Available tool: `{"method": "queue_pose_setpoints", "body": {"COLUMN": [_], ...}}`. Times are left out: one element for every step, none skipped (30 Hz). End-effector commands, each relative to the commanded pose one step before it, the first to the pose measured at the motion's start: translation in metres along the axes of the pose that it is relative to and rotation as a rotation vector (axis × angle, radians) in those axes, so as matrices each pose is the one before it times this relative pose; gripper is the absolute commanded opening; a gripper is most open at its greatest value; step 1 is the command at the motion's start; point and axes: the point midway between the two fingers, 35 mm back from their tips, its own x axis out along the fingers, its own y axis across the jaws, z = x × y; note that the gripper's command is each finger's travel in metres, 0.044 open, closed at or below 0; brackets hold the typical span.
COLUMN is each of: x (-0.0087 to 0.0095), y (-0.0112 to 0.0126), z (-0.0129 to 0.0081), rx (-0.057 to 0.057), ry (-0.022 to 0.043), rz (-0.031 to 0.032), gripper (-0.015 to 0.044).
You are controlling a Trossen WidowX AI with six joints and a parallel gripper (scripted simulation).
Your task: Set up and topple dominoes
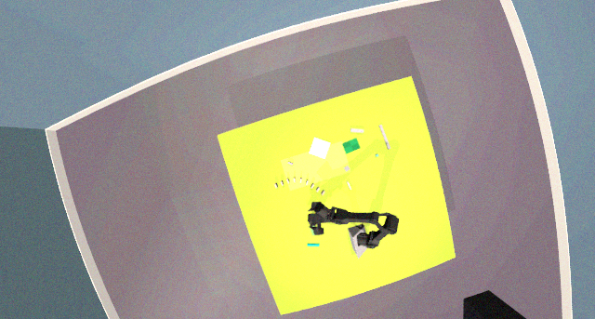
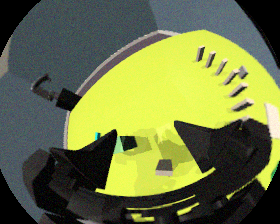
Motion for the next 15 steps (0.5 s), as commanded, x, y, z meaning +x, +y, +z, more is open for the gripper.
{"method": "queue_pose_setpoints", "body": {"x": [-0.05298,-0.00356,-0.00310,-0.00279,-0.00223,-0.00075,0.00000,0.00000,0.00000,0.00000,0.00000,0.00000,0.00000,0.00000,0.00000], "y": [0.00997,-0.00040,-0.00017,-0.00009,-0.00039,-0.00021,0.00000,0.00000,0.00000,0.00000,0.00000,0.00000,0.00000,0.00000,0.00000], "z": [0.00600,-0.00410,-0.00494,-0.00556,-0.00318,-0.00068,0.00000,0.00000,0.00000,0.00000,0.00000,0.00000,0.00000,0.00000,0.00000], "rx": [0.0106,-0.0040,-0.0053,-0.0072,-0.0033,-0.0003,0.0000,0.0000,0.0000,0.0000,0.0000,0.0000,0.0000,0.0000,0.0000], "ry": [0.52635,0.03210,0.03306,0.03369,0.02076,0.00517,0.00000,0.00000,0.00000,0.00000,0.00000,0.00000,0.00000,0.00000,0.00000], "rz": [-0.30812,-0.01858,-0.01479,-0.01250,-0.01138,-0.00419,0.00000,0.00000,0.00000,0.00000,0.00000,0.00000,0.00000,0.00000,0.00000], "gripper": [0.0440,0.0440,0.0440,0.0440,0.0440,0.0440,0.0440,0.0440,0.0440,0.0440,0.0440,0.0440,0.0440,0.0440,0.0440]}}
